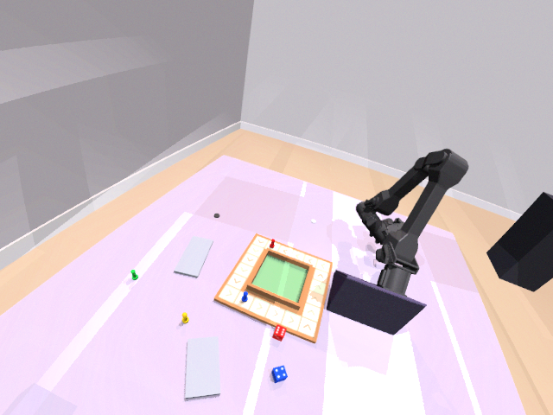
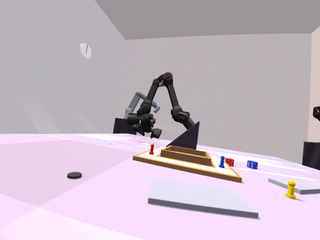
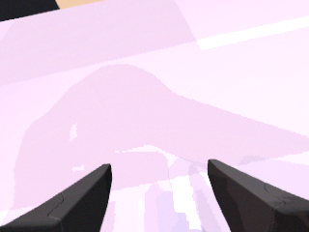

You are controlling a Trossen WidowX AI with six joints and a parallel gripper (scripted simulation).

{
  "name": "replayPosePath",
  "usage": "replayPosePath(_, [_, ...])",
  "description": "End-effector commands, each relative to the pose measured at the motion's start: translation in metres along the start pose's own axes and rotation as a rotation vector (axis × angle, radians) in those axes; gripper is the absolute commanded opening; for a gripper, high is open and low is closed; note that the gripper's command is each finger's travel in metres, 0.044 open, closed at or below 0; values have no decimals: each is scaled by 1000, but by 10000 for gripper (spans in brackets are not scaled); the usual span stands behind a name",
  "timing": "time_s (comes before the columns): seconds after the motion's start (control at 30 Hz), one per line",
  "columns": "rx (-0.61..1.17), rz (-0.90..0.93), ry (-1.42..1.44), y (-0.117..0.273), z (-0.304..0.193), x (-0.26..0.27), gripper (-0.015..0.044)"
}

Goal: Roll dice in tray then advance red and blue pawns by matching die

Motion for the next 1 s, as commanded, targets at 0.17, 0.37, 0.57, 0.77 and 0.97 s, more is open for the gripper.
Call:
replayPosePath(0.17, [392, 94, 253, 74, -58, 10, 275])
replayPosePath(0.37, [598, 191, 617, 130, -85, -23, 275])
replayPosePath(0.57, [791, 294, 981, 191, -106, -66, 275])
replayPosePath(0.77, [896, 433, 1360, 239, -107, -127, 275])
replayPosePath(0.97, [949, 609, 1741, 278, -90, -196, 275])
Point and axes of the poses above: the point midway between the two fingers, 35 mm back from their tips, its own y axis back along the fingers, its own x axis across the jaws, z = x × y, the point moved 8 cm from there along y, back along the fingers, and after that the axes turned 10 degrees about -y, right-handed, at the moved point
